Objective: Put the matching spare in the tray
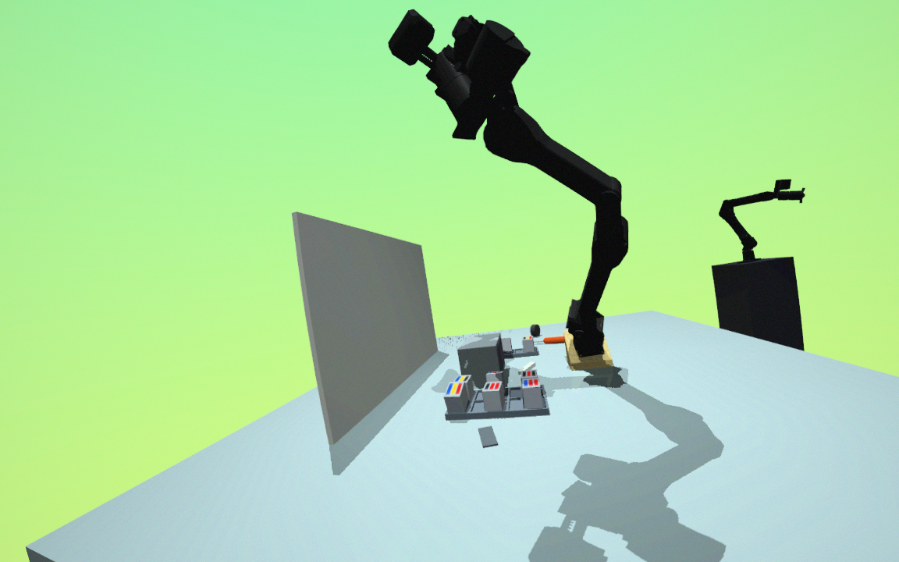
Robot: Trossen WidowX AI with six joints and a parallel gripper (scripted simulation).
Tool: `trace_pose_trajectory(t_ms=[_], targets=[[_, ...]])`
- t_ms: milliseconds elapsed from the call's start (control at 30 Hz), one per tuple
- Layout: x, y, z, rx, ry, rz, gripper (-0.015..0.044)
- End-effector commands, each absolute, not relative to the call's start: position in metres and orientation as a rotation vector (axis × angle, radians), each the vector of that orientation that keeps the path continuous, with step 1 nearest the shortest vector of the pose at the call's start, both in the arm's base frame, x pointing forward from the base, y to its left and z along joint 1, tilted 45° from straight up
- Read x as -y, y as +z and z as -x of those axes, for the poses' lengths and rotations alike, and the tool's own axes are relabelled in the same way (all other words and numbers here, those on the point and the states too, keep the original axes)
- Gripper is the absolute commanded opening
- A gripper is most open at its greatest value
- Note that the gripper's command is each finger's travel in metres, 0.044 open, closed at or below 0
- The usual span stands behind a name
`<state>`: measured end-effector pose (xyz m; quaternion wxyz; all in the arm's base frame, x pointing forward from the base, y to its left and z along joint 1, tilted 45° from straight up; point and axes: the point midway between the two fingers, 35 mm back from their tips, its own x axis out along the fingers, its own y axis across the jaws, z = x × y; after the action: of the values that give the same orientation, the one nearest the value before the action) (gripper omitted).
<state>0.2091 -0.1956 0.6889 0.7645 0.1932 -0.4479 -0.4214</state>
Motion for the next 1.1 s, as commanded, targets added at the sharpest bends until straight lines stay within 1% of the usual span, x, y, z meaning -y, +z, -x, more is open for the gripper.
trace_pose_trajectory(t_ms=[0, 33, 200, 267, 400, 533, 800, 1067], targets=[[0.196, 0.689, -0.209, 0.974, -0.916, -0.42, 0.0426], [0.196, 0.689, -0.209, 0.974, -0.916, -0.42, 0.044], [0.196, 0.688, -0.212, 0.963, -0.916, -0.415, 0.044], [0.201, 0.678, -0.232, 0.88, -0.916, -0.375, 0.044], [0.215, 0.64, -0.288, 0.631, -0.9, -0.266, 0.044], [0.223, 0.611, -0.322, 0.469, -0.875, -0.204, 0.044], [0.236, 0.511, -0.397, 0.028, -0.753, -0.073, 0.044], [0.234, 0.394, -0.441, -0.4, -0.553, -0.009, 0.044]])
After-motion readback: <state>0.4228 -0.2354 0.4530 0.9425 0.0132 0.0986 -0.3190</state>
